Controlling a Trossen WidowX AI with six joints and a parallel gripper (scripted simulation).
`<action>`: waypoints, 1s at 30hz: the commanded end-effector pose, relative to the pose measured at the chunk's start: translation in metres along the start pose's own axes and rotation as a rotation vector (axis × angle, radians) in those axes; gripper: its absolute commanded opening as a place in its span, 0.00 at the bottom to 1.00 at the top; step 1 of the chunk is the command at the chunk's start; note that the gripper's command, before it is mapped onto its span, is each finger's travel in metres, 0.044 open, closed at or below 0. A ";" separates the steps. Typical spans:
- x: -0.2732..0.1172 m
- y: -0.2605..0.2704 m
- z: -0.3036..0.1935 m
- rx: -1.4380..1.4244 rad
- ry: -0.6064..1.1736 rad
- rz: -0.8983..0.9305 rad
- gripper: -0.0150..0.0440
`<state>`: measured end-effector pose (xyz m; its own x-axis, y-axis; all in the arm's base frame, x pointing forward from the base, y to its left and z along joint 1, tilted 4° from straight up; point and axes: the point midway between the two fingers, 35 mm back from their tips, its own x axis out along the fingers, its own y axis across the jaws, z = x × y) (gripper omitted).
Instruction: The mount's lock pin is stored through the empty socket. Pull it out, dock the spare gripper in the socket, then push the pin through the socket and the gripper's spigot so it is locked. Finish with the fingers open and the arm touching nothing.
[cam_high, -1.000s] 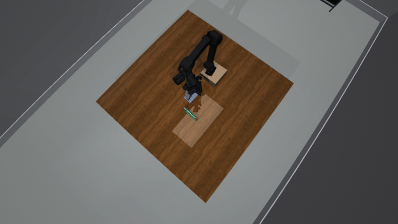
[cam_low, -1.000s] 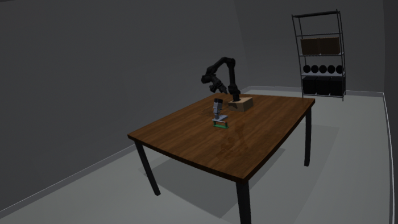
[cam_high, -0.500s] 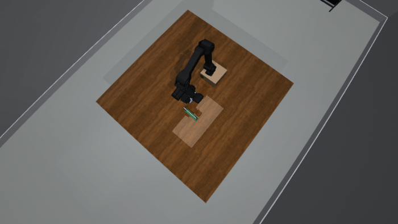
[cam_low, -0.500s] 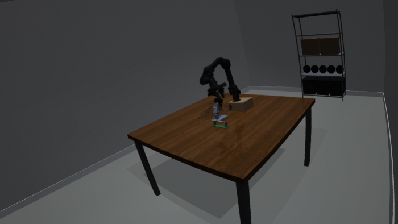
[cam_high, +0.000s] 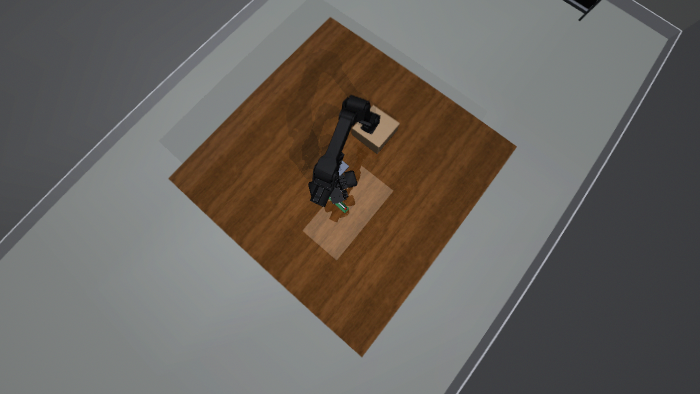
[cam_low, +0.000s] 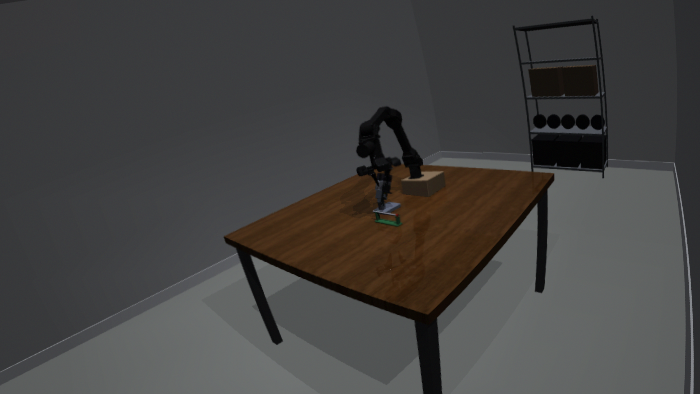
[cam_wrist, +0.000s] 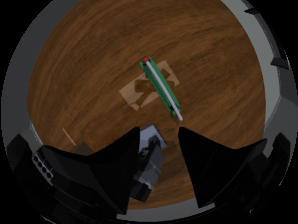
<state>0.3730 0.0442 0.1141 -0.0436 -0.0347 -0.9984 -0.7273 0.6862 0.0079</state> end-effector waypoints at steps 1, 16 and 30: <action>0.022 -0.017 0.031 -0.570 0.251 -0.121 0.56; 0.022 -0.017 0.031 -0.570 0.251 -0.121 0.56; 0.085 -0.016 0.030 -0.570 0.252 -0.121 0.56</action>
<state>0.4055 0.0546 0.0496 -0.0332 -0.2956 -0.9547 -0.9833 0.1805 -0.0217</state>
